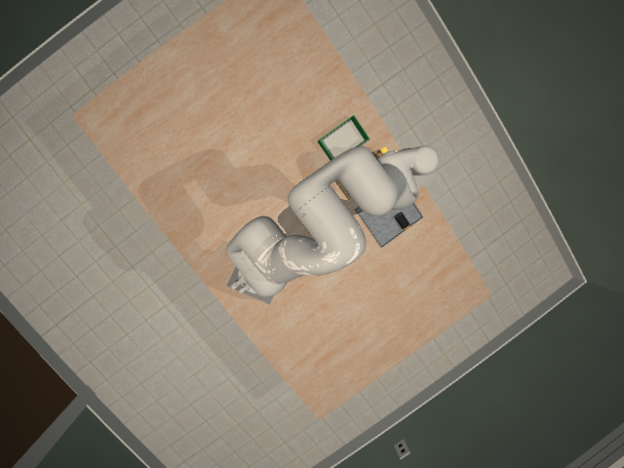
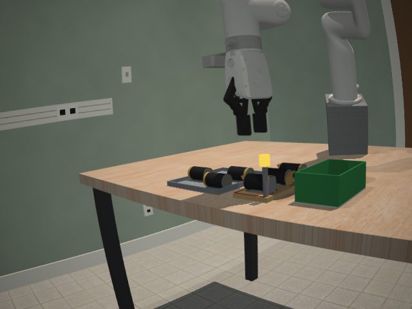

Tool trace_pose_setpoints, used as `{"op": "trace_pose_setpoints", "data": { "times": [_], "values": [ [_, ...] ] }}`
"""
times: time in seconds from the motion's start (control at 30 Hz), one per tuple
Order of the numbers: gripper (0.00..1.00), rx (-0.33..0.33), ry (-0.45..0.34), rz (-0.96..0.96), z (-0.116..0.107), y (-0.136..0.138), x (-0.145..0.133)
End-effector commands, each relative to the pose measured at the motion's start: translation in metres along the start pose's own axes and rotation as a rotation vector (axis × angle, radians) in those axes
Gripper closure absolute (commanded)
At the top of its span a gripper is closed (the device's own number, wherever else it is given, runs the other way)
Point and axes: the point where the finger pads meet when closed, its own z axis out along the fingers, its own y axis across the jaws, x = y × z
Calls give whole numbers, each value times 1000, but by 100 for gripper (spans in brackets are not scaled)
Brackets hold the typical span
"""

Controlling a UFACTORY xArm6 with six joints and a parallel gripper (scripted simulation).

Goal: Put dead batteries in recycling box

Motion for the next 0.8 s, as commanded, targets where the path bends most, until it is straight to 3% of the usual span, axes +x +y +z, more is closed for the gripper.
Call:
{"op": "trace_pose_setpoints", "data": {
  "times": [0.0,0.2,0.77],
  "values": [
    [49,5,0,0,-3,-2,0],
    [49,5,0,0,-13,-2,0],
    [49,5,0,0,-13,0,0]
  ]
}}
